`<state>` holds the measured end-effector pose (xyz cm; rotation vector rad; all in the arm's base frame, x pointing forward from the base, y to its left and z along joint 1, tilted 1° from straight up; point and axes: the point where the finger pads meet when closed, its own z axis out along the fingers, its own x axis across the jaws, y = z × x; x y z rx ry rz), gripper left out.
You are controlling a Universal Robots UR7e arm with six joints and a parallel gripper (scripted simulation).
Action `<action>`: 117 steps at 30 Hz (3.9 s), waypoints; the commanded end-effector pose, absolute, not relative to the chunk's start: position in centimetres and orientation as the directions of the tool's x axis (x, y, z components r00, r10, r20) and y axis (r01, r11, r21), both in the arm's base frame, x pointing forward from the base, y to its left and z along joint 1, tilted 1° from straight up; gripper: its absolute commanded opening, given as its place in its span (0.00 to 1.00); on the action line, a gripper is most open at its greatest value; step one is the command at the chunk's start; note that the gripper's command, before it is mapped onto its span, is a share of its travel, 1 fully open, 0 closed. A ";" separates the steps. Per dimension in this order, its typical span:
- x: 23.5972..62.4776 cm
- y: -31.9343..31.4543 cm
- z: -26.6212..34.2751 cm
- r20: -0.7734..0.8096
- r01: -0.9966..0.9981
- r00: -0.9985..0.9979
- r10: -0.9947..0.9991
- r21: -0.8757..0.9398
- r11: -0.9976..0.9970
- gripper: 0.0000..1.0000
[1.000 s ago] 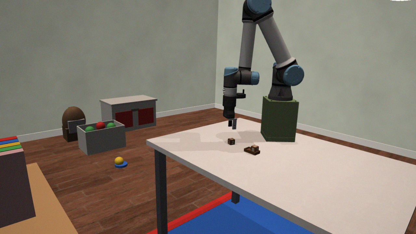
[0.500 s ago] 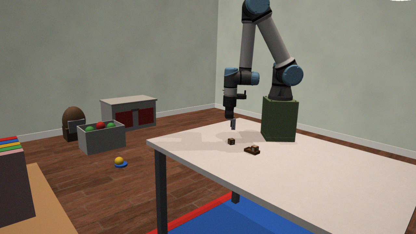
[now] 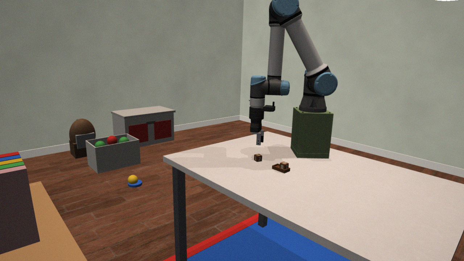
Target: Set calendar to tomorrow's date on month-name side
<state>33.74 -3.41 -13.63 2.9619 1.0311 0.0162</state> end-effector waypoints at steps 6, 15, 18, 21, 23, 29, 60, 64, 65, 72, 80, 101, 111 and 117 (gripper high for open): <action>33.6 -3.3 -13.8 0.005 0.380 0.925 0.380 0.008 -0.925 1.00; 33.7 -3.4 -13.9 0.006 0.228 0.974 0.228 0.007 -0.974 1.00; 33.8 -3.5 -13.9 0.007 0.128 0.992 0.128 0.006 -0.992 1.00; 33.8 -3.6 -14.0 0.007 0.047 0.999 0.047 0.006 -0.999 1.00; 33.9 -3.6 -14.0 0.007 0.004 1.000 0.004 0.005 -1.000 1.00; 33.9 -3.7 -14.0 0.008 -0.067 0.998 -0.067 0.005 -0.998 1.00; 34.0 -3.7 -14.0 0.010 -0.078 0.997 -0.078 0.005 -0.997 0.90; 34.0 -3.7 -14.0 0.010 -0.078 0.997 -0.078 0.005 -0.997 0.90; 34.0 -3.7 -14.0 0.010 -0.078 0.997 -0.078 0.005 -0.997 0.90; 34.0 -3.7 -14.0 0.010 -0.078 0.997 -0.078 0.005 -0.997 0.90; 34.1 -3.7 -14.2 0.010 -0.078 0.997 -0.078 0.005 -0.997 0.90; 34.3 -3.9 -15.9 0.014 -0.078 0.997 -0.078 0.007 -0.997 0.90; 34.3 -3.9 -17.5 0.014 -0.078 0.997 -0.078 0.007 -0.997 0.90; 34.3 -3.9 -18.1 0.014 -0.078 0.997 -0.078 0.007 -0.997 0.90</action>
